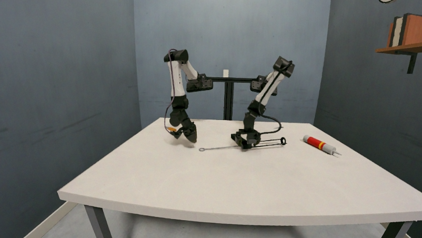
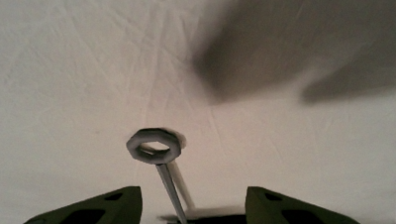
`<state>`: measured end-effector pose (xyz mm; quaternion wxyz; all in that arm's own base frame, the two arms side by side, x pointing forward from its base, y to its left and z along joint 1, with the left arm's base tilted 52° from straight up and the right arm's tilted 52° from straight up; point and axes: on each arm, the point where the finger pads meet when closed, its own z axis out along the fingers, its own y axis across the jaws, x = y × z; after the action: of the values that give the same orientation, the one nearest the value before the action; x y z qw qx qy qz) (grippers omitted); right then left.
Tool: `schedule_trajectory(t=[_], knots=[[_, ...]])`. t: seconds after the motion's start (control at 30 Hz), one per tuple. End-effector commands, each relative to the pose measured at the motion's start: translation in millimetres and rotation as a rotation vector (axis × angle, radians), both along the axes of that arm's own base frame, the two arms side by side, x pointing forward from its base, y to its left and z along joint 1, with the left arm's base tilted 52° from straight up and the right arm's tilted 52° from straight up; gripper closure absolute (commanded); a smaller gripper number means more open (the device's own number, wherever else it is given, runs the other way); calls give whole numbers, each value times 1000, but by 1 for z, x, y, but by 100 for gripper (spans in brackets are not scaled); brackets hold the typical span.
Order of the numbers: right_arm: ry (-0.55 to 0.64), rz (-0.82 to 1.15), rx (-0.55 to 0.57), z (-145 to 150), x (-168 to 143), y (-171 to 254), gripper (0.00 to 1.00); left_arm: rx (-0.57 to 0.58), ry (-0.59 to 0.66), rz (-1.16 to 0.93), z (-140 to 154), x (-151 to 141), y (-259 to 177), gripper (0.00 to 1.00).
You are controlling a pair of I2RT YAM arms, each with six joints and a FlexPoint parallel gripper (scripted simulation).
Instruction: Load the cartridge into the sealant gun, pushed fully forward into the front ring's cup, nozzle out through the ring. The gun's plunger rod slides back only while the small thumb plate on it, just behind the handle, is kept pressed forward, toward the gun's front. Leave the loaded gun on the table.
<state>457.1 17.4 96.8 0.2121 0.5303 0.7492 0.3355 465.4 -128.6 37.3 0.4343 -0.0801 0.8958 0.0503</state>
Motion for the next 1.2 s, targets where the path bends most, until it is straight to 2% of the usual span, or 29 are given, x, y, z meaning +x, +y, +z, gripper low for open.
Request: schedule_trajectory(t=[0.0, 0.1, 0.17, 0.43, 0.57, 0.63, 0.77, 0.83, 1.07, 1.13, 1.17], knots=[[-14, 0, 6, 7, 0, -1, 48, 0, -8, 2, 3, 1, -2, 9], [-14, 0, 6, 7, 0, -1, 48, 0, -8, 2, 3, 1, -2, 9], [-14, 0, 6, 7, 0, -1, 48, 9, 8, 4, 9, -17, -6, 9], [-14, 0, 6, 7, 0, -1, 48, -4, -18, -8, 47, -49, -19, 9], [-14, 0, 6, 7, 0, -1, 48, 7, 0, 0, 47, -60, -16, 9], [-14, 0, 6, 7, 0, -1, 48, -15, -29, -17, 49, -53, -20, 9], [-14, 0, 6, 7, 0, -1, 48, -8, -8, 6, 33, -46, -5, 9], [-14, 0, 6, 7, 0, -1, 48, -14, -18, -2, 39, -42, -9, 9], [-14, 0, 6, 7, 0, -1, 48, -12, -22, 4, 43, -43, -9, 9], [-14, 0, 6, 7, 0, -1, 48, -9, -10, -3, 36, -43, -8, 9], [-14, 0, 6, 7, 0, -1, 48, -2, -7, 8, 33, -43, -4, 27]])
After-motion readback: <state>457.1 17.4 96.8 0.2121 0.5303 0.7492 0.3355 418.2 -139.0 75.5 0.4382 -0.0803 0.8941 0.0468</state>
